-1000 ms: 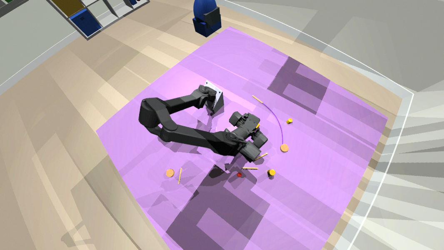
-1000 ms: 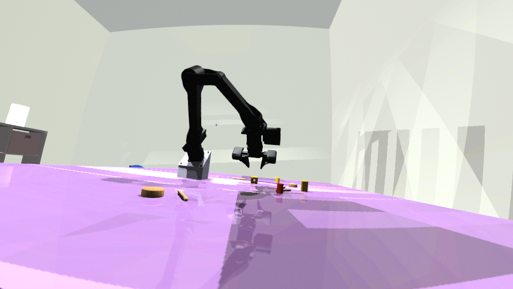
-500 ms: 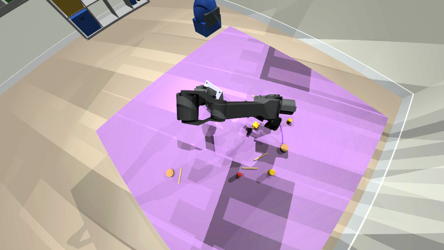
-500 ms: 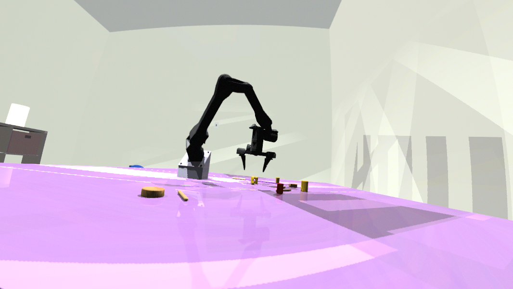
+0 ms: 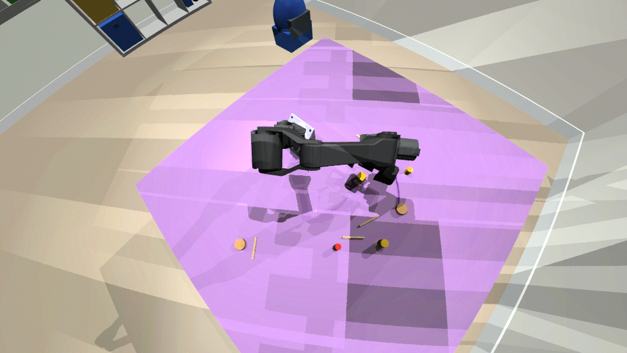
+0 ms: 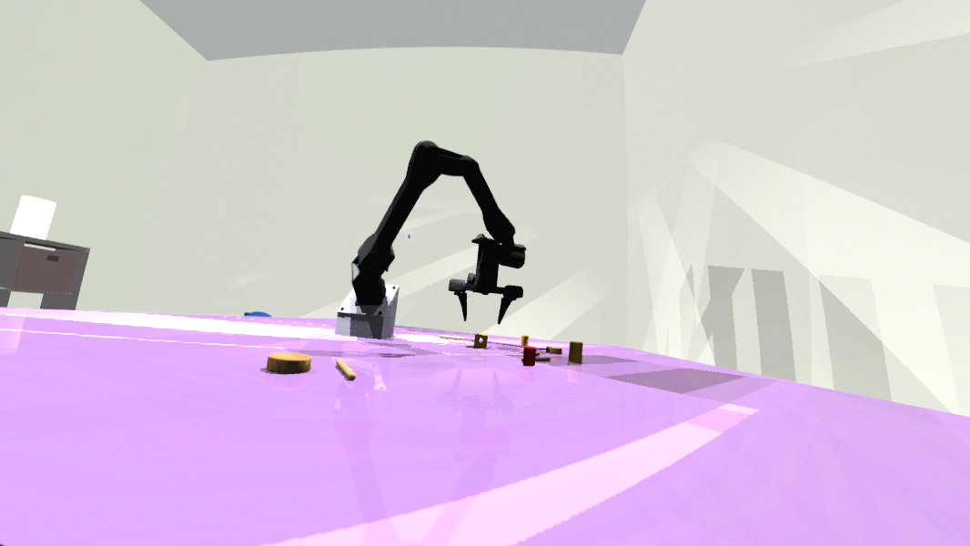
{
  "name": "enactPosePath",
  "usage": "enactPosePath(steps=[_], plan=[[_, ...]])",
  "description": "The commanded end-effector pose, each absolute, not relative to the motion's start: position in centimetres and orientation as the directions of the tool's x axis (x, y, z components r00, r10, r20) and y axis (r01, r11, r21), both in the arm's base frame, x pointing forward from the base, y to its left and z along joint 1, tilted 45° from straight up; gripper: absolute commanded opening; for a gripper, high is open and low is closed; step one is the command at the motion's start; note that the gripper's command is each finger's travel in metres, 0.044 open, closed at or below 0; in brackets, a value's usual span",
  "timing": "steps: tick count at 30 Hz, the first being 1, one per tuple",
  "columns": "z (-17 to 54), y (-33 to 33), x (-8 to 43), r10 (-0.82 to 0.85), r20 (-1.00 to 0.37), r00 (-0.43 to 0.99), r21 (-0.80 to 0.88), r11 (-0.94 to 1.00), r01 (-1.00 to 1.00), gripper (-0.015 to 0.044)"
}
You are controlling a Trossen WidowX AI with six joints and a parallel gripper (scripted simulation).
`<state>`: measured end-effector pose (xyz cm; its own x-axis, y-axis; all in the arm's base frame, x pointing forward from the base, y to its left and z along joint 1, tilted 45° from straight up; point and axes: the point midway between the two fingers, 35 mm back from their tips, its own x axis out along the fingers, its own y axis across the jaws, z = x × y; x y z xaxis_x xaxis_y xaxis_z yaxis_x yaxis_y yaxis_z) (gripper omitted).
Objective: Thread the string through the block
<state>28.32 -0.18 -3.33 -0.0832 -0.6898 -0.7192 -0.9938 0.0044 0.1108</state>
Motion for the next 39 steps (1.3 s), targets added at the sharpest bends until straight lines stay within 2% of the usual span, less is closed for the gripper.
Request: enactPosePath(steps=[1, 5, 14, 23, 39], plan=[[-3.33, -0.18, 28.32, -0.69, -0.719, -0.083, 0.111, 0.004, -0.994, 0.0335], [-3.33, -0.18, 28.32, -0.69, -0.719, -0.083, 0.111, 0.004, -0.994, 0.0236], [-3.33, -0.18, 28.32, -0.69, -0.719, -0.083, 0.111, 0.004, -0.994, 0.0236], [-3.33, -0.18, 28.32, -0.69, -0.719, -0.083, 0.111, 0.004, -0.994, 0.0], [-3.33, -0.18, 28.32, -0.69, -0.719, -0.083, 0.111, 0.004, -0.994, 0.0]])
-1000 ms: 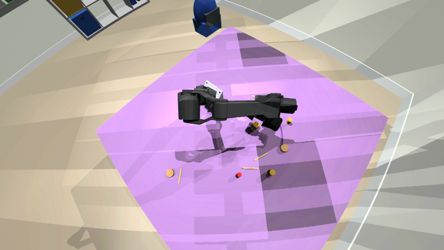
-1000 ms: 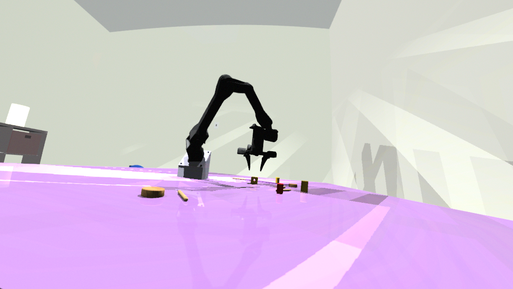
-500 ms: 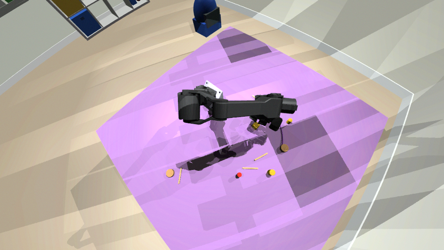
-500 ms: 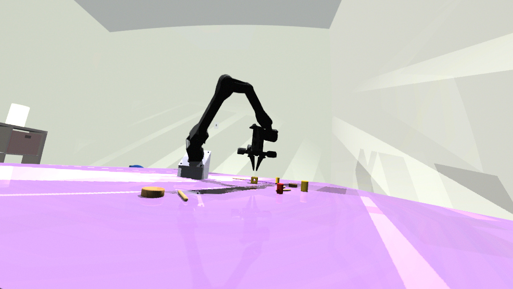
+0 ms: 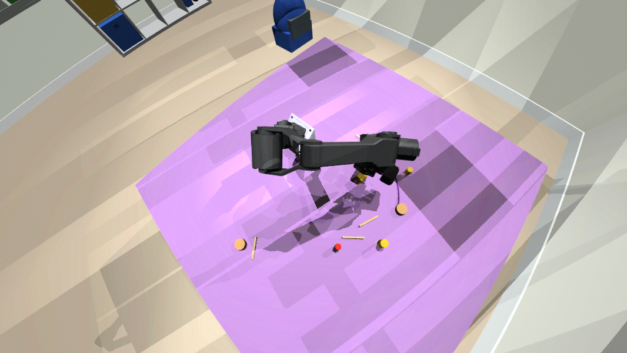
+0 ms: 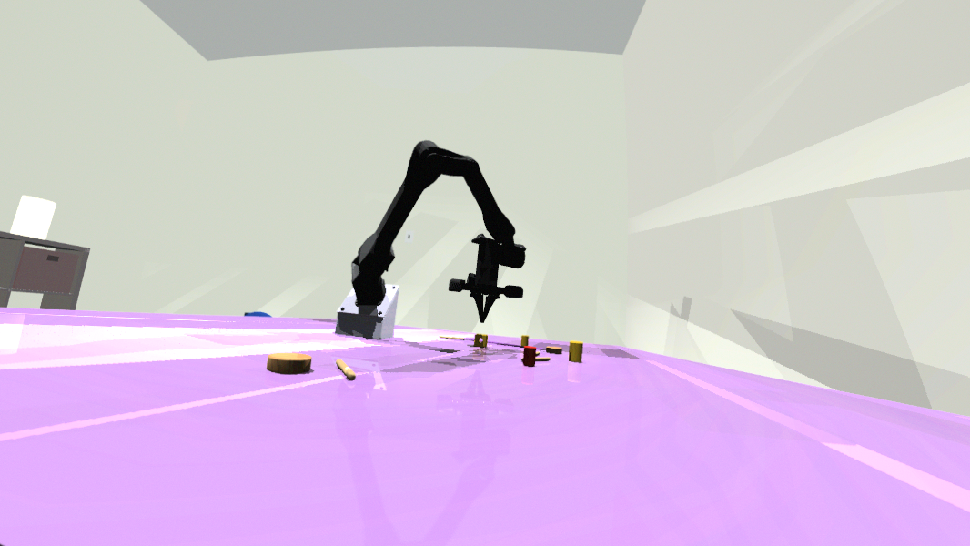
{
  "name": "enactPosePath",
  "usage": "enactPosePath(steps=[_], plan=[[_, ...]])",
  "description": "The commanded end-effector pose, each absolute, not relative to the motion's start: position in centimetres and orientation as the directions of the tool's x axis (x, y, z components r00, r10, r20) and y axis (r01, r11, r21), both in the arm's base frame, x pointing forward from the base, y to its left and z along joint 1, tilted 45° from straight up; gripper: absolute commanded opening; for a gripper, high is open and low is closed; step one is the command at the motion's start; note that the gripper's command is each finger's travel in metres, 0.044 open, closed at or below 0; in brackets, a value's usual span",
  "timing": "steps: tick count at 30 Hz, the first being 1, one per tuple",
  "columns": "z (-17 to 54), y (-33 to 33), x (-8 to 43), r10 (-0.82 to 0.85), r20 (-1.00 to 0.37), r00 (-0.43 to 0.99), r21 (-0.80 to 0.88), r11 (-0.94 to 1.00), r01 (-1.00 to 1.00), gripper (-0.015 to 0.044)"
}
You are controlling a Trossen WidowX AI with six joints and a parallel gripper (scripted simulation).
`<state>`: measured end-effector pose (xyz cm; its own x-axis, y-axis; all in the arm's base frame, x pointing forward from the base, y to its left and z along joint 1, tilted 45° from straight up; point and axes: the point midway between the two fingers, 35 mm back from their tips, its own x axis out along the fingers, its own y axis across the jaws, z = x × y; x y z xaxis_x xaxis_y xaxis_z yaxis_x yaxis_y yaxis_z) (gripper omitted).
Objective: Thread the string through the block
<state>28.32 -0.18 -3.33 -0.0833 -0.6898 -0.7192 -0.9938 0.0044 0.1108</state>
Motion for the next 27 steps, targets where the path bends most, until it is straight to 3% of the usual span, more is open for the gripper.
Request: enactPosePath(steps=[1, 10, 12, 21, 27], plan=[[-3.33, -0.18, 28.32, -0.69, -0.719, -0.083, 0.111, 0.004, -0.994, 0.0], [-3.33, -0.18, 28.32, -0.69, -0.719, -0.083, 0.111, 0.004, -0.994, 0.0236], [-3.33, -0.18, 28.32, -0.69, -0.719, -0.083, 0.111, 0.004, -0.994, 0.0236], [-3.33, -0.18, 28.32, -0.69, -0.719, -0.083, 0.111, 0.004, -0.994, 0.0], [-3.33, -0.18, 28.32, -0.69, -0.719, -0.083, 0.111, 0.004, -0.994, 0.0]])
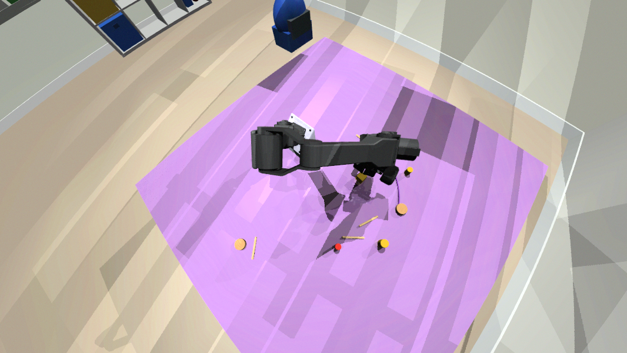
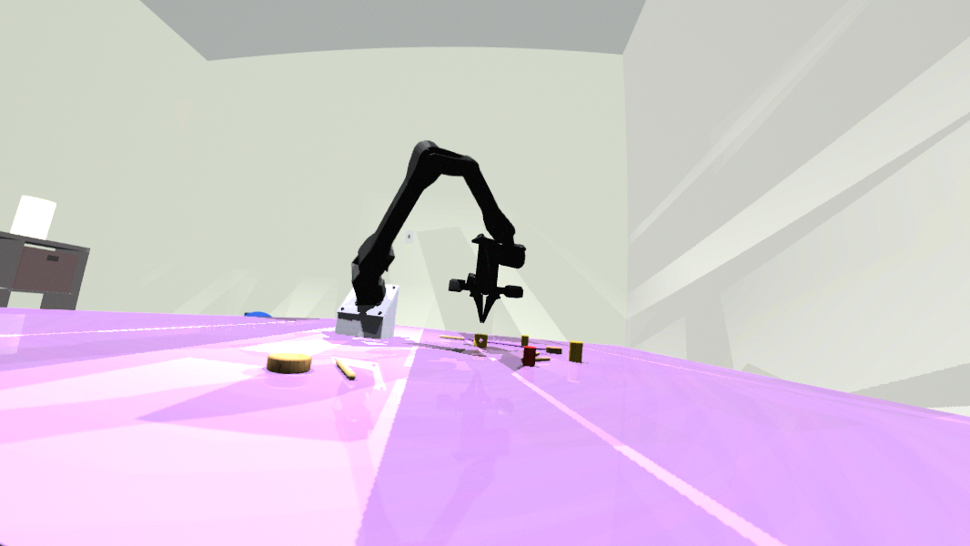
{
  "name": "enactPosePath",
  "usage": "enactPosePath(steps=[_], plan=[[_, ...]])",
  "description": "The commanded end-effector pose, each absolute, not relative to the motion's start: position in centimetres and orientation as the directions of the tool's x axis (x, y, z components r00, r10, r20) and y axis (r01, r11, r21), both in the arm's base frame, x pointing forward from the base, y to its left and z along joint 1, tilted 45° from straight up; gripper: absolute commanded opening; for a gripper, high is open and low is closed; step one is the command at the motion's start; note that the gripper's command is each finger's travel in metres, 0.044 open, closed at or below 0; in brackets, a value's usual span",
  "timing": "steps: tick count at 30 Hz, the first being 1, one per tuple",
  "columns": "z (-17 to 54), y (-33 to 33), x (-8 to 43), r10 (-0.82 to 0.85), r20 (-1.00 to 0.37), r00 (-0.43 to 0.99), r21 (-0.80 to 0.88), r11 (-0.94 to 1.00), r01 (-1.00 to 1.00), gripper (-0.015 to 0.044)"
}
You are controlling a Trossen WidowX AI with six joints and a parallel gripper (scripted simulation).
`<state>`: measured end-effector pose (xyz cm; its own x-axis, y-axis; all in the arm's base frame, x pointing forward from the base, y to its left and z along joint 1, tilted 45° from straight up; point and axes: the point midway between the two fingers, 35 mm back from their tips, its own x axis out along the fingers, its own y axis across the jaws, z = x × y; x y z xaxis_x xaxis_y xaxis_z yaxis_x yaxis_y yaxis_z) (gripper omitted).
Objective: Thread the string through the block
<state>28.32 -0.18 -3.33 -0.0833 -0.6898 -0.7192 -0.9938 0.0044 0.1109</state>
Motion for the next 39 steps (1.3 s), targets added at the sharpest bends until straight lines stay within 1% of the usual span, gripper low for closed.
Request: enactPosePath(steps=[1, 7, 9, 11, 14, 16, 19, 20, 24, 29, 39], plan=[[-3.3, -0.2, 28.3, -0.69, -0.719, -0.083, 0.111, 0.004, -0.994, 0.0], [-3.3, -0.2, 28.3, -0.69, -0.719, -0.083, 0.111, 0.004, -0.994, 0.0], [-4.0, 0.7, 28.3, -0.687, -0.722, -0.082, 0.169, -0.061, -0.984, 0.0053], [-5.8, 3.0, 27.9, -0.681, -0.728, -0.079, 0.324, -0.241, -0.915, 0.0105], [-8.8, 6.7, 26.6, -0.677, -0.732, -0.077, 0.535, -0.501, -0.68, 0.0184], [-10.8, 8.8, 25.5, -0.679, -0.73, -0.077, 0.626, -0.62, -0.473, 0.0236], [-12.8, 10.8, 23.9, -0.684, -0.725, -0.078, 0.681, -0.697, -0.225, 0.0315], [-13.2, 11.1, 23.6, -0.686, -0.724, -0.078, 0.687, -0.706, -0.171, 0.0341], [-13.4, 11.3, 23.4, -0.686, -0.723, -0.078, 0.689, -0.71, -0.145, 0.044], [-13.4, 11.3, 23.4, -0.686, -0.723, -0.078, 0.689, -0.71, -0.145, 0.044], [-13.4, 11.3, 23.4, -0.686, -0.723, -0.078, 0.689, -0.71, -0.145, 0.0177]])
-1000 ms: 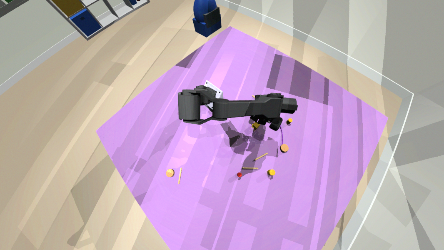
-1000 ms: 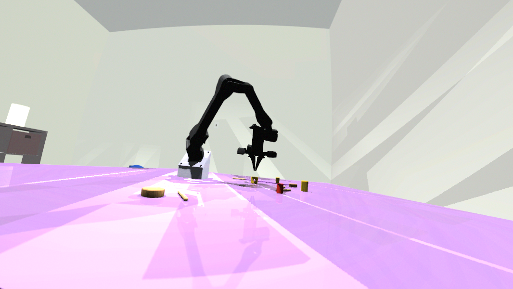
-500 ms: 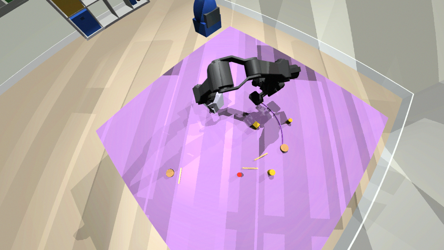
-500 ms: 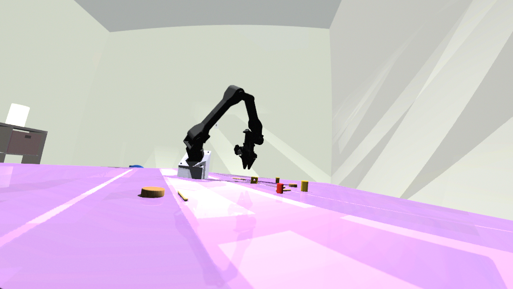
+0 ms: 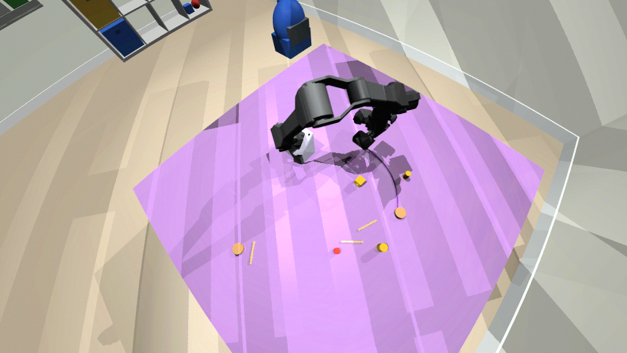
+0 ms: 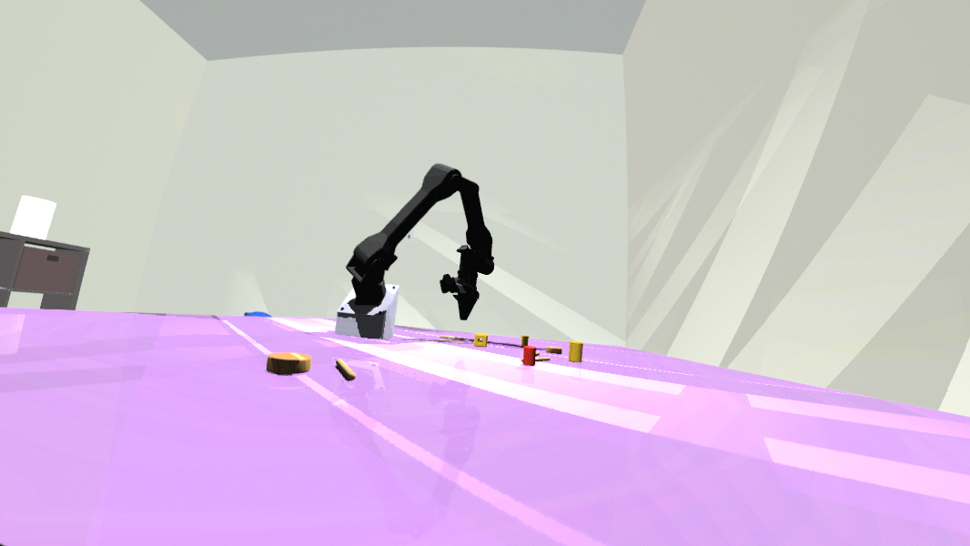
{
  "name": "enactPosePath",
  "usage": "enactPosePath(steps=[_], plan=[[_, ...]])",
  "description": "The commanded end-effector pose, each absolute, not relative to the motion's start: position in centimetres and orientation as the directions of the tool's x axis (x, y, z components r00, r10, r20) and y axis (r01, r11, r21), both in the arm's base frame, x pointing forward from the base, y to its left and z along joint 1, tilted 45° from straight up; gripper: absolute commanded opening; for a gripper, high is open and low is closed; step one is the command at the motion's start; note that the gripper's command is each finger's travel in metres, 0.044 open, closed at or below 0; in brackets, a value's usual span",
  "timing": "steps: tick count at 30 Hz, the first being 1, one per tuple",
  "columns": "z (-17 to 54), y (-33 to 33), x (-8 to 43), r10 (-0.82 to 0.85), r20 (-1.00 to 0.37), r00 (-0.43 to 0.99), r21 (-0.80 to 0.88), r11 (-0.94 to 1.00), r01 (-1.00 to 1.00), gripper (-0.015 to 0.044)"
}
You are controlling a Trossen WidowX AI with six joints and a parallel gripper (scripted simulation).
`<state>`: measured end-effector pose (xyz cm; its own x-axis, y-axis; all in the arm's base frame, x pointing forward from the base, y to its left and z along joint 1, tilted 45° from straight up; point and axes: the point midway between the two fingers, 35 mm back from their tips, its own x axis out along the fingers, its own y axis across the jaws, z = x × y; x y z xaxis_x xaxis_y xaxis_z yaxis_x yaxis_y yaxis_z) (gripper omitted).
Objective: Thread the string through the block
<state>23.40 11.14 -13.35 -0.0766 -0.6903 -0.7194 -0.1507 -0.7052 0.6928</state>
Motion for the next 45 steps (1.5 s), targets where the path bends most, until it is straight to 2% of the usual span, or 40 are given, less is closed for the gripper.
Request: enactPosePath(steps=[1, 2, 3, 45], plan=[[-13.4, 11.3, 23.4, -0.686, -0.723, -0.078, 0.689, -0.71, -0.145, 0.0151], [-13.4, 11.3, 23.4, -0.686, -0.723, -0.078, 0.689, -0.71, -0.145, 0.0125], [-13.4, 11.3, 23.4, -0.686, -0.723, -0.078, 0.689, -0.71, -0.145, 0.0124], [-17.2, 7.6, 23.1, -0.688, -0.722, -0.077, 0.691, -0.708, -0.146, 0.0124]])
